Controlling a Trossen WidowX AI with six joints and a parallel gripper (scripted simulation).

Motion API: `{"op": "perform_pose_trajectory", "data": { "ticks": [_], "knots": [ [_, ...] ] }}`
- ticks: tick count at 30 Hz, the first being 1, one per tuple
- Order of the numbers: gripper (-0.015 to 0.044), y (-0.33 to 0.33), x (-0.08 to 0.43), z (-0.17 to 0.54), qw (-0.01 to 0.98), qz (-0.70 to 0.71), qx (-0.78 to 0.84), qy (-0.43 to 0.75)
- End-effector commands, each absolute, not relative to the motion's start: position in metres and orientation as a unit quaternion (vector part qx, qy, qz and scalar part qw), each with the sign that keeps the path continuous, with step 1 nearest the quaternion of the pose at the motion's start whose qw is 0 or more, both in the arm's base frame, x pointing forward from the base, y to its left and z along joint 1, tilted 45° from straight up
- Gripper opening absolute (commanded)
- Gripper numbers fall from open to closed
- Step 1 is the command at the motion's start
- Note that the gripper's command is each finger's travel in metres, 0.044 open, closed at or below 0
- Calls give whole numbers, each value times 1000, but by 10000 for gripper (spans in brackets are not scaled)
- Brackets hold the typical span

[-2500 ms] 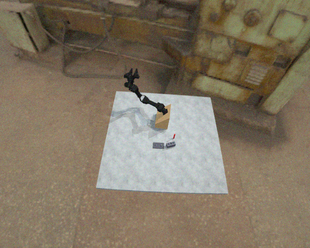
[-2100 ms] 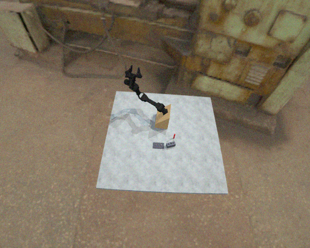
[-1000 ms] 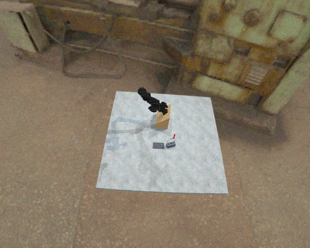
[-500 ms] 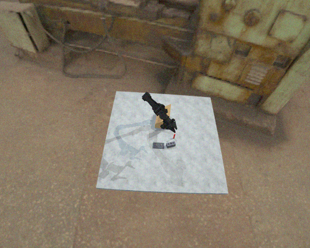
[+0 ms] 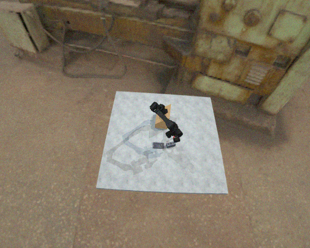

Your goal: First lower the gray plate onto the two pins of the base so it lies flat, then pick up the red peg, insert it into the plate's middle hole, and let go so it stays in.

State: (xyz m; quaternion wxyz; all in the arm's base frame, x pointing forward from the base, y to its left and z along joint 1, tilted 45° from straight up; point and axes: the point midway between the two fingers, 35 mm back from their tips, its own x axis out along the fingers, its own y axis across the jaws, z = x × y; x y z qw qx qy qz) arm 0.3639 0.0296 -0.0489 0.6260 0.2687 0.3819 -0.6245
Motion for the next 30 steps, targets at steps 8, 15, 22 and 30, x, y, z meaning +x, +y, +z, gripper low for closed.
{"op": "perform_pose_trajectory", "data": {
  "ticks": [8, 15, 22, 30],
  "knots": [
    [440, 1, 346, -73, 621, -658, 186, 382],
    [440, -38, 336, -109, 621, -659, 185, 381],
    [440, -51, 334, -118, 621, -659, 185, 381],
    [440, -58, 333, -125, 621, -659, 185, 381]
  ]
}}
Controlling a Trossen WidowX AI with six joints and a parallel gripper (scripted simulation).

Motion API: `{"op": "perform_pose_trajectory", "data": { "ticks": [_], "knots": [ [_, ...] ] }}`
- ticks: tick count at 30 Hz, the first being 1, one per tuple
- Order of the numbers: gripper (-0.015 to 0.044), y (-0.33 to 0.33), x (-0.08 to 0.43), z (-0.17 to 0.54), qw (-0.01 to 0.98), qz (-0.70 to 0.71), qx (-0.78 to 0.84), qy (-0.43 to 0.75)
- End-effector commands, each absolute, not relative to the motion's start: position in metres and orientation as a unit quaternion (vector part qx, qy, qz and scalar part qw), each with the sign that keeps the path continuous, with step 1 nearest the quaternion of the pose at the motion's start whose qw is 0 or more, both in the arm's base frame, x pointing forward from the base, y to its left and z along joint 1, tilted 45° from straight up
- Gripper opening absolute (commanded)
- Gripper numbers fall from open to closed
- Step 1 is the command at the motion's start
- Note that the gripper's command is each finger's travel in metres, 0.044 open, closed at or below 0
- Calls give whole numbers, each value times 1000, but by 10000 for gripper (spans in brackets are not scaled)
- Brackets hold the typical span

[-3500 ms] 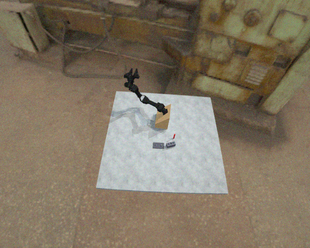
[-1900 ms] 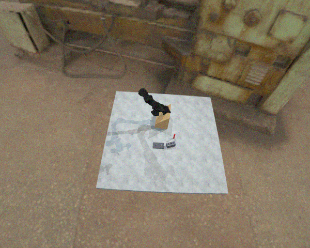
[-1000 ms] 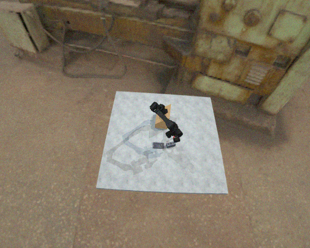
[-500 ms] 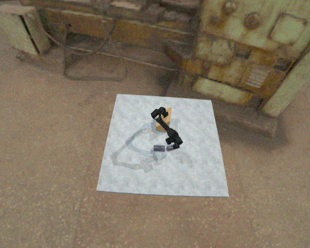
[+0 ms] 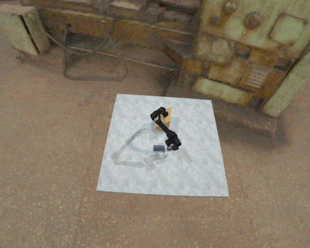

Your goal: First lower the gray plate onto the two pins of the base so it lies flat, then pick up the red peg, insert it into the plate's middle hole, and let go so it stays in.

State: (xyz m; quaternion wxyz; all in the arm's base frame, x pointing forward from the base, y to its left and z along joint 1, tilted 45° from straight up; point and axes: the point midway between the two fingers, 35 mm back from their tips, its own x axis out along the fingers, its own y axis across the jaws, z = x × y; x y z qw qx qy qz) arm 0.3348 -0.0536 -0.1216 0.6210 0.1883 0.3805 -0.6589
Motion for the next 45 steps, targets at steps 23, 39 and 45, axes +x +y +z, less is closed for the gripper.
{"op": "perform_pose_trajectory", "data": {
  "ticks": [23, 39, 45],
  "knots": [
    [440, -84, 327, -151, 622, -659, 184, 381],
    [256, -92, 324, -159, 621, -660, 184, 380],
    [138, -92, 324, -159, 621, -660, 184, 380]
  ]
}}
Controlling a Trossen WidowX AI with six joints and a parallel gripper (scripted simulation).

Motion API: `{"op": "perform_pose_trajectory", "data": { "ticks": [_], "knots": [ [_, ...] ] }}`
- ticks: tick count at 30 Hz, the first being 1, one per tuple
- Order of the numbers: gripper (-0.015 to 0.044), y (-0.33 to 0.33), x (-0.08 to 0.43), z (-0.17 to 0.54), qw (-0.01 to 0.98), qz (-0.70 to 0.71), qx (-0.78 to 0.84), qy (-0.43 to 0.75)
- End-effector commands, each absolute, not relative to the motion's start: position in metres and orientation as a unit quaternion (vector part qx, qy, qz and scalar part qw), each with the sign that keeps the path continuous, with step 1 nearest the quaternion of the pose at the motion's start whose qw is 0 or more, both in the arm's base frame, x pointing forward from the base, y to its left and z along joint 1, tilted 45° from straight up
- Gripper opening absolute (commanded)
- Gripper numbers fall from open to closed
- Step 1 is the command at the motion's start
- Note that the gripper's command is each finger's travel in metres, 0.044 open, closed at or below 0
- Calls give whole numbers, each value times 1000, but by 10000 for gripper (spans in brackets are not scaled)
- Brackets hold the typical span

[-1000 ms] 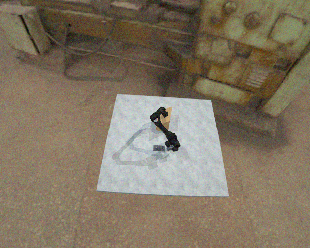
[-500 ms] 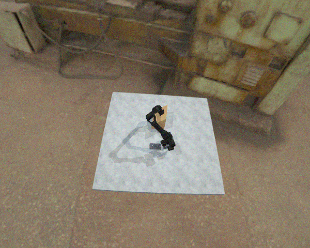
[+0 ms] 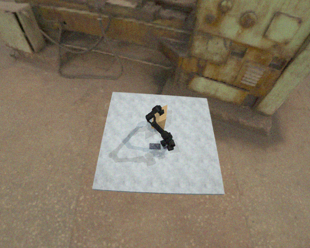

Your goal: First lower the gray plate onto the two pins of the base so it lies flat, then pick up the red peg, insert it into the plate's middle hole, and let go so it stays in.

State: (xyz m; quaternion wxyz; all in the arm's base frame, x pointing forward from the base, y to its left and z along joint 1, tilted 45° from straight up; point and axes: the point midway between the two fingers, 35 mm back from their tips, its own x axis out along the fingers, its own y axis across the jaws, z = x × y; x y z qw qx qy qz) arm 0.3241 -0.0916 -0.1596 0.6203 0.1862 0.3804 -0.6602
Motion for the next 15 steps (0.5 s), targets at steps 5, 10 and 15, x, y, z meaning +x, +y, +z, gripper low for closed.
{"op": "perform_pose_trajectory", "data": {
  "ticks": [5, 10, 15],
  "knots": [
    [105, -92, 324, -159, 621, -660, 184, 380],
    [0, -87, 326, -154, 622, -659, 184, 381],
    [0, -78, 330, -144, 622, -659, 185, 381]
  ]
}}
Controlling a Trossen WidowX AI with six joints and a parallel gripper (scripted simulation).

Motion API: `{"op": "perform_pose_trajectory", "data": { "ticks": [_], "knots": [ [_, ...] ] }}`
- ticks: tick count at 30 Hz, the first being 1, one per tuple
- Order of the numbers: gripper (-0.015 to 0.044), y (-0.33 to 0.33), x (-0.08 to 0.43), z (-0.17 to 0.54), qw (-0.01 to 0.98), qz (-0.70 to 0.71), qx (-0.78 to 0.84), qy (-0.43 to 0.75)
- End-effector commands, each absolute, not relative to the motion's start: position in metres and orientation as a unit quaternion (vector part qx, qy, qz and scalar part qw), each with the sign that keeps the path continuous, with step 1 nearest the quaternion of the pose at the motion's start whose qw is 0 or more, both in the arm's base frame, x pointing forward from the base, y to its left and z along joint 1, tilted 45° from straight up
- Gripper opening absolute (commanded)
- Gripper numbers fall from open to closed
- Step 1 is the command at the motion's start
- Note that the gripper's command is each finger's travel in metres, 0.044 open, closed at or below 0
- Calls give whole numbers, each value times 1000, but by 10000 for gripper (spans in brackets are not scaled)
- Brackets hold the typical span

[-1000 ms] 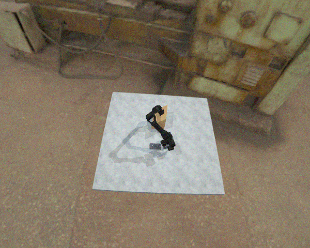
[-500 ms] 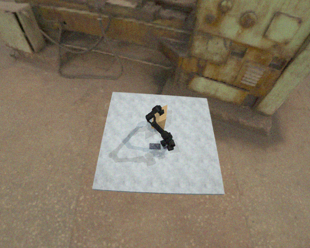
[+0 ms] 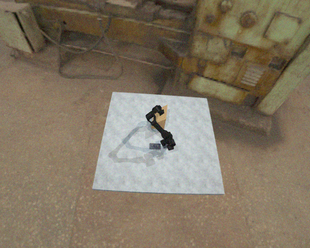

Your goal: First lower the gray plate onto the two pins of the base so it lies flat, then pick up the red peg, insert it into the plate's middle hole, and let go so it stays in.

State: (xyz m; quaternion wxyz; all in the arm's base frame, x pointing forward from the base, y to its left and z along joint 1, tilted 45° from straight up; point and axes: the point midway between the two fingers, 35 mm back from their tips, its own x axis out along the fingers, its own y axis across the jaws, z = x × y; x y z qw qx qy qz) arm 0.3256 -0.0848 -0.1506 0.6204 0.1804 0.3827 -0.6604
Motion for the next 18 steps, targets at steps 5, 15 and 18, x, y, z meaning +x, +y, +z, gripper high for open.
{"op": "perform_pose_trajectory", "data": {
  "ticks": [5, 15, 18],
  "knots": [
    [0, -68, 334, -132, 622, -658, 187, 381],
    [0, -47, 339, -109, 623, -657, 188, 381],
    [0, -41, 340, -102, 622, -657, 188, 382]
  ]
}}
